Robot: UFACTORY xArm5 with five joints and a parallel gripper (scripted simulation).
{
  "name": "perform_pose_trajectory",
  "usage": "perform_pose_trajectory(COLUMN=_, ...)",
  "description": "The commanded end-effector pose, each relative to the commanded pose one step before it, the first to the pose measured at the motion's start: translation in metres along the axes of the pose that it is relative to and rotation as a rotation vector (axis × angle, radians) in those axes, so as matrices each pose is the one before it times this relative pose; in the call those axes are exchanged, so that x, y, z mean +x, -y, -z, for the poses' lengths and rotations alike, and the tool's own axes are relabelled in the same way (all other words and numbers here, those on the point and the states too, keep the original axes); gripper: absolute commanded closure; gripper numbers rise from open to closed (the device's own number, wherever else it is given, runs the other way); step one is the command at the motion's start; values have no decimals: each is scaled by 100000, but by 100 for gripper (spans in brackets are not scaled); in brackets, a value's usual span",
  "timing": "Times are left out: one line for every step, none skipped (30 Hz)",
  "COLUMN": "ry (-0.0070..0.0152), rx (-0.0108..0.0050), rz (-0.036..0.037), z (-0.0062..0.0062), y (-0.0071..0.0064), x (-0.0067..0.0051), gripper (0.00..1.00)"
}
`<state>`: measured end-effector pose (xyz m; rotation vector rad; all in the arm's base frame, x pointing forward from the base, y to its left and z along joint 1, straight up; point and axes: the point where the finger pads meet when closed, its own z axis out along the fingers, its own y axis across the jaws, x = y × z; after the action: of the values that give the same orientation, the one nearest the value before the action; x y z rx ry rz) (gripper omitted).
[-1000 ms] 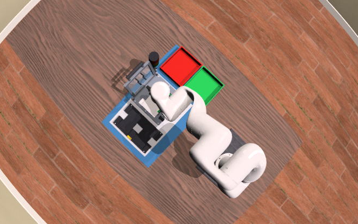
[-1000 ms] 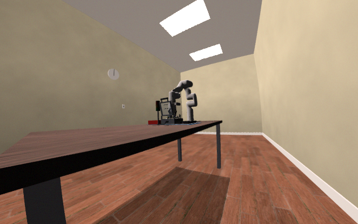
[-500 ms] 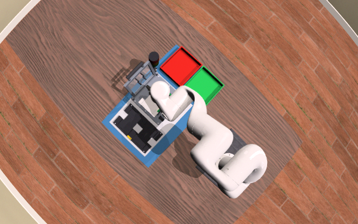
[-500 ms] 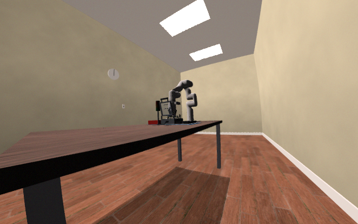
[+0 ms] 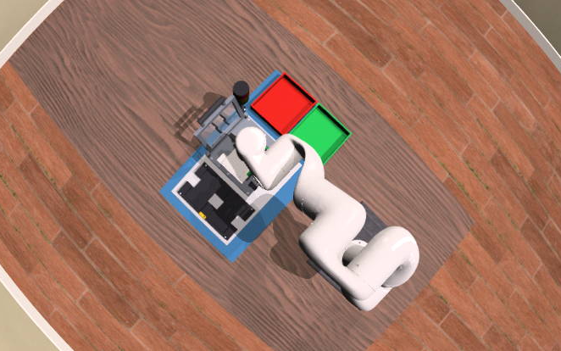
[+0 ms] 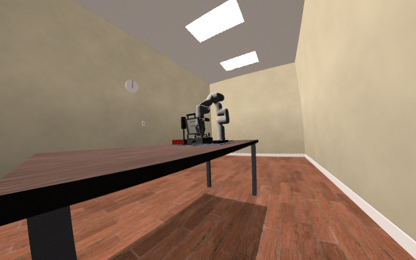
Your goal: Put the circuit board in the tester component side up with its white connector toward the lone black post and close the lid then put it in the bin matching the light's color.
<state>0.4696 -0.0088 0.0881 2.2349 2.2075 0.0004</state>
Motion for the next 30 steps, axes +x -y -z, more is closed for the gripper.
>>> perform_pose_trajectory(ry=0, rx=-346, rz=4, z=141, y=-112, x=0, gripper=21)
perform_pose_trajectory(ry=0, rx=0, rz=0, z=0, y=0, x=0, gripper=21)
perform_pose_trajectory(ry=0, rx=0, rz=-1, z=0, y=0, x=0, gripper=21)
perform_pose_trajectory(ry=0, rx=0, rz=-7, z=0, y=0, x=0, gripper=21)
perform_pose_trajectory(ry=0, rx=0, rz=-14, z=0, y=0, x=0, gripper=21)
perform_pose_trajectory(ry=0, rx=0, rz=-20, z=0, y=0, x=0, gripper=21)
perform_pose_trajectory(ry=0, rx=0, rz=-22, z=0, y=0, x=0, gripper=21)
perform_pose_trajectory(ry=0, rx=0, rz=-20, z=0, y=0, x=0, gripper=21)
perform_pose_trajectory(ry=0, rx=0, rz=-14, z=0, y=0, x=0, gripper=21)
perform_pose_trajectory(ry=0, rx=0, rz=-7, z=0, y=0, x=0, gripper=21)
perform_pose_trajectory(ry=0, rx=0, rz=-1, z=0, y=0, x=0, gripper=21)
perform_pose_trajectory(ry=0, rx=0, rz=0, z=0, y=0, x=0, gripper=21)
perform_pose_trajectory(ry=0, rx=0, rz=0, z=-2, y=2, x=0, gripper=21)
perform_pose_trajectory(ry=0, rx=0, rz=0, z=-5, y=4, x=0, gripper=21)
perform_pose_trajectory(ry=0, rx=0, rz=0, z=-9, y=7, x=0, gripper=21)
perform_pose_trajectory(ry=0, rx=0, rz=0, z=-14, y=10, x=0, gripper=21)
perform_pose_trajectory(ry=0, rx=0, rz=0, z=-18, y=13, x=0, gripper=21)
perform_pose_trajectory(ry=0, rx=0, rz=0, z=0, y=0, x=0, gripper=21)
perform_pose_trajectory(ry=0, rx=0, rz=0, z=0, y=0, x=0, gripper=21)
perform_pose_trajectory(ry=0, rx=0, rz=0, z=-23, y=17, x=0, gripper=21)
perform_pose_trajectory(ry=0, rx=0, rz=0, z=-27, y=20, x=0, gripper=21)
perform_pose_trajectory(ry=0, rx=0, rz=0, z=-31, y=23, x=0, gripper=21)
perform_pose_trajectory(ry=0, rx=0, rz=0, z=-34, y=25, x=0, gripper=21)
perform_pose_trajectory(ry=0, rx=0, rz=0, z=-35, y=26, x=0, gripper=21)
perform_pose_trajectory(ry=0, rx=0, rz=0, z=-36, y=27, x=0, gripper=21)
perform_pose_trajectory(ry=0, rx=0, rz=0, z=-37, y=27, x=0, gripper=21)
perform_pose_trajectory(ry=0, rx=0, rz=0, z=-36, y=26, x=0, gripper=21)
perform_pose_trajectory(ry=0, rx=0, rz=0, z=-34, y=25, x=0, gripper=21)
perform_pose_trajectory(ry=0, rx=0, rz=0, z=-31, y=23, x=0, gripper=21)
perform_pose_trajectory(ry=0, rx=0, rz=0, z=-27, y=20, x=0, gripper=21)
